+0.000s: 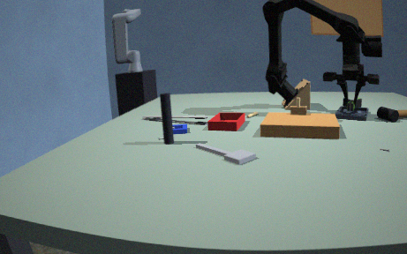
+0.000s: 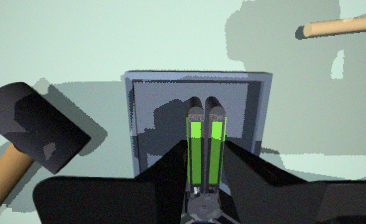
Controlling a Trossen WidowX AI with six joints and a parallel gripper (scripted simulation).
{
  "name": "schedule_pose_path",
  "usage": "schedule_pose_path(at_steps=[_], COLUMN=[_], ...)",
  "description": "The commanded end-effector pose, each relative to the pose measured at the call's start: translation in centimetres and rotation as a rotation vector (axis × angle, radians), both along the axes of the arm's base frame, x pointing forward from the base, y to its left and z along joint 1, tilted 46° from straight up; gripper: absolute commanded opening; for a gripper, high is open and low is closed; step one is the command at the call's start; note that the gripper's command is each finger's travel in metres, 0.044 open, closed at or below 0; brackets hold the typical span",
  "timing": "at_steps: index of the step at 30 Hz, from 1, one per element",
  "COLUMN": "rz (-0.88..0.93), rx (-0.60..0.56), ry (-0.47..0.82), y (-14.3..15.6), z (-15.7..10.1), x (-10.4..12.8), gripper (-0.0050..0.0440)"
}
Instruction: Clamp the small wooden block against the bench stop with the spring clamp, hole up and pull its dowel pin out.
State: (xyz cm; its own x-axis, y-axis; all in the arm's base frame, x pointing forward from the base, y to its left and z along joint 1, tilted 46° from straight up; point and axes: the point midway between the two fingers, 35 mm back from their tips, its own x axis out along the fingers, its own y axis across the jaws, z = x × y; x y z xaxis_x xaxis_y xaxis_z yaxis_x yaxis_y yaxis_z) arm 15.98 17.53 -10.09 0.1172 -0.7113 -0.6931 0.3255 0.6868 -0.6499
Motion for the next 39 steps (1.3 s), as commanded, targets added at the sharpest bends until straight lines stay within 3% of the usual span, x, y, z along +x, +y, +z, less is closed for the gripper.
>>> schedule_pose_path(at_steps=[1,39], rz=[-0.003,-0.003], rx=[0.01,0.01], ry=[-0.004,-0.004], y=[0.6,2.6], z=[0.3,2.1], x=[0.1,-0.1], gripper=[0.0,0.0])
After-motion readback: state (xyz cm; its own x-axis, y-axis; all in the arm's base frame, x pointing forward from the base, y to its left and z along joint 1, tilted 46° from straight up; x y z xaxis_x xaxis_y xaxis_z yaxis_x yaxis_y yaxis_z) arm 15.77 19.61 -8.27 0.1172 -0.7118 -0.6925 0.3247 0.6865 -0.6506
